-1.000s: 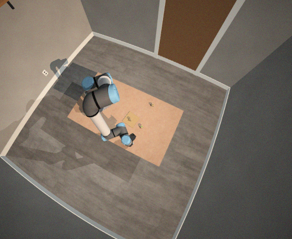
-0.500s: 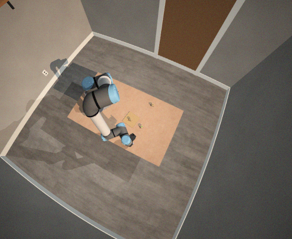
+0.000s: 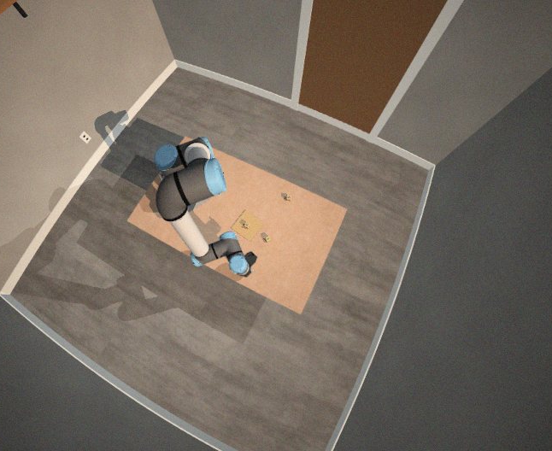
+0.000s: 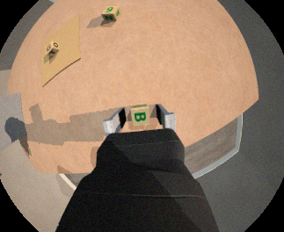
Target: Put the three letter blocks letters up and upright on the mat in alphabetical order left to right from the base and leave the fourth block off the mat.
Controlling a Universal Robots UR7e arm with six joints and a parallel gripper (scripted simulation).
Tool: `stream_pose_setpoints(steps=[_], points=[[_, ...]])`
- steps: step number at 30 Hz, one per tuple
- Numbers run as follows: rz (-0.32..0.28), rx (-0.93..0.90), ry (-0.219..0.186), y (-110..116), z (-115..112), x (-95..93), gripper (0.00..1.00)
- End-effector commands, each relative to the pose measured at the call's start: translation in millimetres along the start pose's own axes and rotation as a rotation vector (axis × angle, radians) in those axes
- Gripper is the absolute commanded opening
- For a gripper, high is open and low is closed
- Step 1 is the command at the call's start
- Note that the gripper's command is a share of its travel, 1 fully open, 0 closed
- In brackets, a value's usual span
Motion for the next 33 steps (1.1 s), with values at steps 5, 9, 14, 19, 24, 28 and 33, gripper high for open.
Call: stream_pose_setpoints(steps=[5,9,14,19,24,28,33], points=[[-0.001,0.000,0.002,0.2,0.6,0.7,0.79],[-0.001,0.000,0.002,0.2,0.6,0.7,0.79],[-0.001,0.000,0.002,0.2,0.6,0.7,0.79],[-0.001,0.000,0.002,0.2,0.6,0.7,0.49],[-0.001,0.000,0.002,0.2,0.6,0.7,0.49],[-0.001,0.000,0.002,0.2,0.6,0.7,0.49],[-0.001,0.000,0.002,0.2,0.6,0.7,0.49]])
Point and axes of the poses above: the point where the finger pads meet when closed, its own x axis back along the fingers, its own z axis across the jaws, y = z × x, the point moved 3 cm from there along x, back along the fingers, and after that the axes turned 1 degree about -x, right-handed, at the moved point
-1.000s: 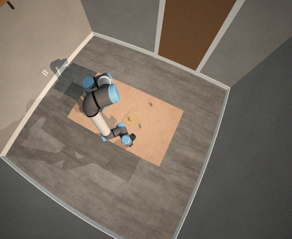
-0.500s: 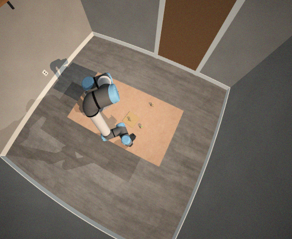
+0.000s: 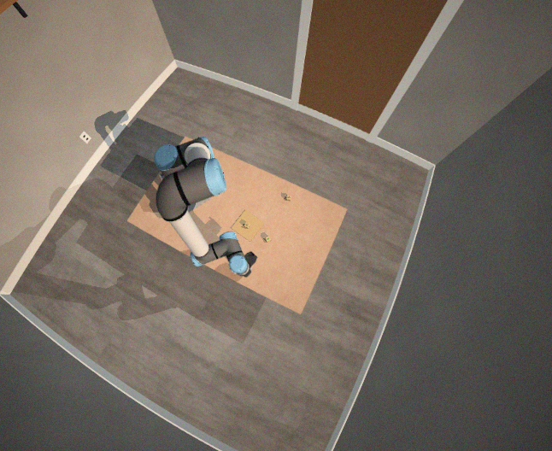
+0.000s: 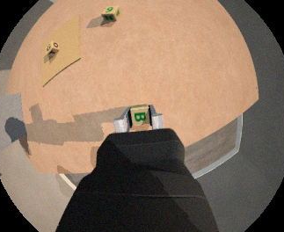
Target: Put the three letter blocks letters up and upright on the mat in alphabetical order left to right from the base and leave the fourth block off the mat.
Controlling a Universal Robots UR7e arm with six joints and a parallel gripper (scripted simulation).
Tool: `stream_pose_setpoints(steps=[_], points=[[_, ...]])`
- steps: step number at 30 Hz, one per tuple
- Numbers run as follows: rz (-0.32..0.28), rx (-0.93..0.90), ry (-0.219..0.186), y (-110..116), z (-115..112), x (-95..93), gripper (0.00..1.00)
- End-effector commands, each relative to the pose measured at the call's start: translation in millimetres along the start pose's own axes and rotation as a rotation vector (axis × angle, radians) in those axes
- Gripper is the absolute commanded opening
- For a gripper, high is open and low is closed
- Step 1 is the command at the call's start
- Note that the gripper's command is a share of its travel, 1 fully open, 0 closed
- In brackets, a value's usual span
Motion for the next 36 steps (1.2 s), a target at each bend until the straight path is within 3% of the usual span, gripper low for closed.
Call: stream_pose_setpoints(steps=[1,25,30,36], points=[[-0.001,0.000,0.002,0.2,0.6,0.7,0.49],[-0.001,0.000,0.002,0.2,0.6,2.7,0.49],[-0.001,0.000,0.002,0.2,0.5,17.8,0.49],[-0.001,0.000,0.002,0.2,0.5,52.8,0.49]])
Point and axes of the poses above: the point where the finger pads meet when closed, its own x axis back along the fingers, its own z axis across the jaws, y = z × x, the point moved 3 cm from there along x, back along the fingers, and after that the axes turned 1 degree about -x, right-handed, at the moved point
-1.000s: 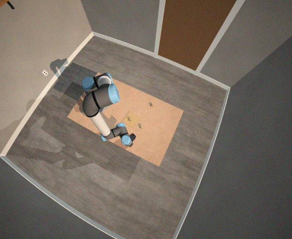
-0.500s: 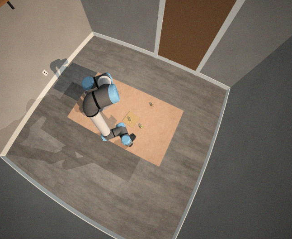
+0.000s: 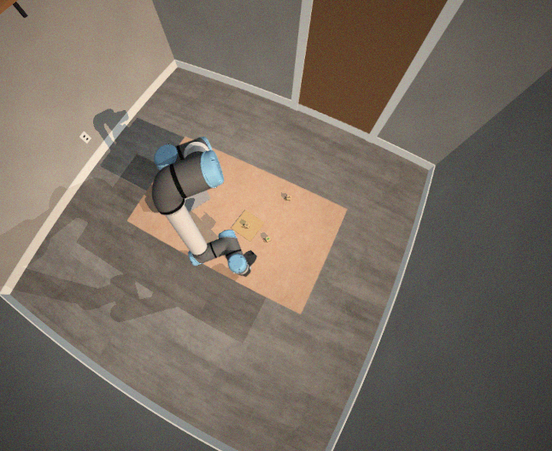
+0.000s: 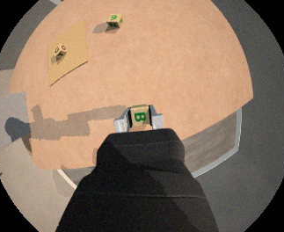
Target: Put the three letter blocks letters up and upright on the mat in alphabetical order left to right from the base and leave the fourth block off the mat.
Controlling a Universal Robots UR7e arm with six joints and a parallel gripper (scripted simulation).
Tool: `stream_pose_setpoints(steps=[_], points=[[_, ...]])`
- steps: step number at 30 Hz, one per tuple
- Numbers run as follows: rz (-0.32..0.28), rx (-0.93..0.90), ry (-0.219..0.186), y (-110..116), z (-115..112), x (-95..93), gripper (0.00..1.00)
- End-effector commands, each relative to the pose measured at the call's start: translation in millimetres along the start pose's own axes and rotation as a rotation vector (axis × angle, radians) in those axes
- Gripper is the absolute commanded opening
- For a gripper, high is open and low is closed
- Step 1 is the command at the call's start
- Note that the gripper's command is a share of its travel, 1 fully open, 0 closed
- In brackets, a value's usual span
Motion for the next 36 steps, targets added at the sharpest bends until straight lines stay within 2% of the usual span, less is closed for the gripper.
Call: stream_pose_setpoints(steps=[1,4,6,12,27,31,36], points=[[-0.001,0.000,0.004,0.3,0.9,31.1,0.49],[-0.001,0.000,0.004,0.3,0.8,48.9,0.49],[-0.001,0.000,0.004,0.3,0.8,48.9,0.49],[-0.001,0.000,0.004,0.2,0.8,70.3,0.49],[-0.001,0.002,0.004,-1.7,-0.2,72.5,0.49],[-0.002,0.017,0.004,-19.1,-9.0,72.6,0.49],[-0.002,0.065,0.003,-69.6,-39.5,72.8,0.49]])
Point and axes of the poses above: the point where the finger pads meet when closed, its own x axis back along the fingers, its own z axis across the jaws, y = z × x, the point moved 3 cm from there along x, back along the fingers, and after that the axes turned 1 degree about -x, right-handed, at the moved point
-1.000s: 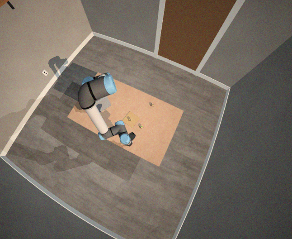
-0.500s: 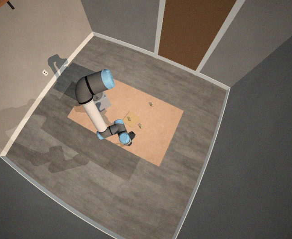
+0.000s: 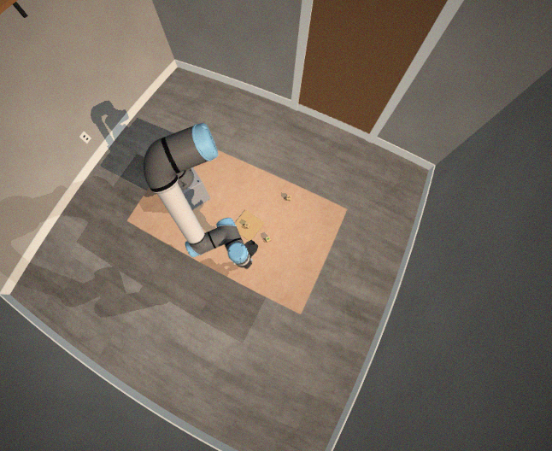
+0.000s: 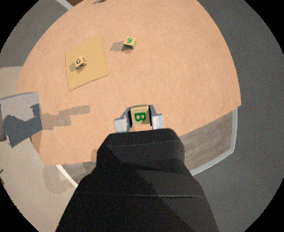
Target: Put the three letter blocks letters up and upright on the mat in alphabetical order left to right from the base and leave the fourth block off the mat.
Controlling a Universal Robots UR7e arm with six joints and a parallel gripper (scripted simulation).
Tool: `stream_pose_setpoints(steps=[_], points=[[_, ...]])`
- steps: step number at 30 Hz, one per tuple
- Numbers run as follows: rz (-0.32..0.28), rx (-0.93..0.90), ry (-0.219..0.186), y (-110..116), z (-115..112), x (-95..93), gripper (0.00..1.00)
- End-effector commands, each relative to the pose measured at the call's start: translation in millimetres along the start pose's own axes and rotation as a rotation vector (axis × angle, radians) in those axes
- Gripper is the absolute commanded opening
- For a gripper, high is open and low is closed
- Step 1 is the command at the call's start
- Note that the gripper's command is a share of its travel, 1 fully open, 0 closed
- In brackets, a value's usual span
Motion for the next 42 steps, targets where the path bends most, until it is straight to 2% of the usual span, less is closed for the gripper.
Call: stream_pose_setpoints(steps=[1,2,4,10,13,16,19,42], points=[[0.000,0.050,0.000,-52.4,-31.5,1.0,0.49],[0.000,0.063,0.000,-65.6,-40.8,1.2,0.49],[0.000,0.063,0.000,-65.6,-40.8,1.2,0.49],[0.001,0.144,0.000,-137.9,-106.1,2.9,0.49],[0.001,0.176,0.000,-162.6,-135.6,3.8,0.49],[0.001,0.198,0.000,-177.6,-156.1,4.5,0.49],[0.001,0.208,0.000,-184.1,-165.8,4.8,0.49],[0.001,0.209,0.000,-185.2,-167.4,1.8,0.49]])
Point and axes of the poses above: the point where the finger pads meet when closed, its own x axis back along the fingers, its own z axis across the jaws, y = z × x, the point moved 3 cm from there along x, back along the fingers, and after that the axes turned 1 degree about -x, right-handed, at the moved point
